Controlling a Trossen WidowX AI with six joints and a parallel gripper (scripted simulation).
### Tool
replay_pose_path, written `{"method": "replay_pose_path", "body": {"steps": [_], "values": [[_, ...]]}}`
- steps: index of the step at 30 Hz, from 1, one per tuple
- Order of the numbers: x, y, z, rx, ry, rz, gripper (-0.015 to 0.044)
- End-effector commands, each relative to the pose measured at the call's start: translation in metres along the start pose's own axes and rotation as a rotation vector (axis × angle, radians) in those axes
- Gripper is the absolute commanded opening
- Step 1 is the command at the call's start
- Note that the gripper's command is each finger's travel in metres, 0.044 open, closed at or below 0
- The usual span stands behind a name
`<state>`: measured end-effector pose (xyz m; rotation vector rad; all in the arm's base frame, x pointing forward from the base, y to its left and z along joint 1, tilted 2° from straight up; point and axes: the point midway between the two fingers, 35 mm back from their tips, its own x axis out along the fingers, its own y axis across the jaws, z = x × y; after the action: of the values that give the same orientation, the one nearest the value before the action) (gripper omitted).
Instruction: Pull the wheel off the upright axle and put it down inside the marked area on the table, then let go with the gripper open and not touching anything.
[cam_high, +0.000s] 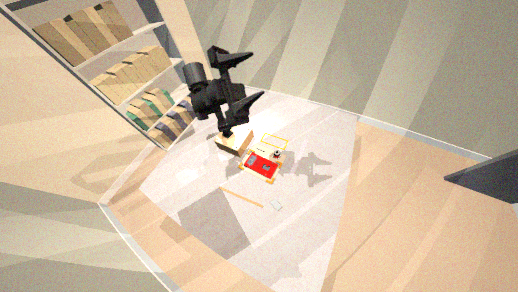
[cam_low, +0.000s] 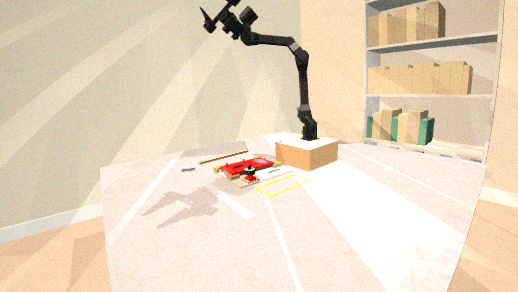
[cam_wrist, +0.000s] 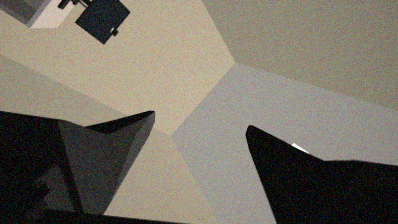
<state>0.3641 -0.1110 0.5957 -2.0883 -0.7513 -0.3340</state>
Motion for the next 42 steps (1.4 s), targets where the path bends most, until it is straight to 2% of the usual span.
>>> {"method": "replay_pose_path", "body": {"steps": [1, 4, 15, 27, 34, 42], "values": [[0.001, 0.002, 0.0, 0.015, 0.001, 0.003, 0.0374], [0.008, 0.023, 0.007, 0.23, 0.014, 0.046, 0.03], [0.029, 0.129, 0.067, 1.193, 0.153, 0.306, 0.03], [0.028, 0.215, 0.186, 2.043, 0.463, 0.669, 0.03], [0.008, 0.249, 0.26, 2.401, 0.828, 0.898, 0.03], [-0.035, 0.273, 0.342, 2.598, 1.479, 1.104, 0.03]]}}
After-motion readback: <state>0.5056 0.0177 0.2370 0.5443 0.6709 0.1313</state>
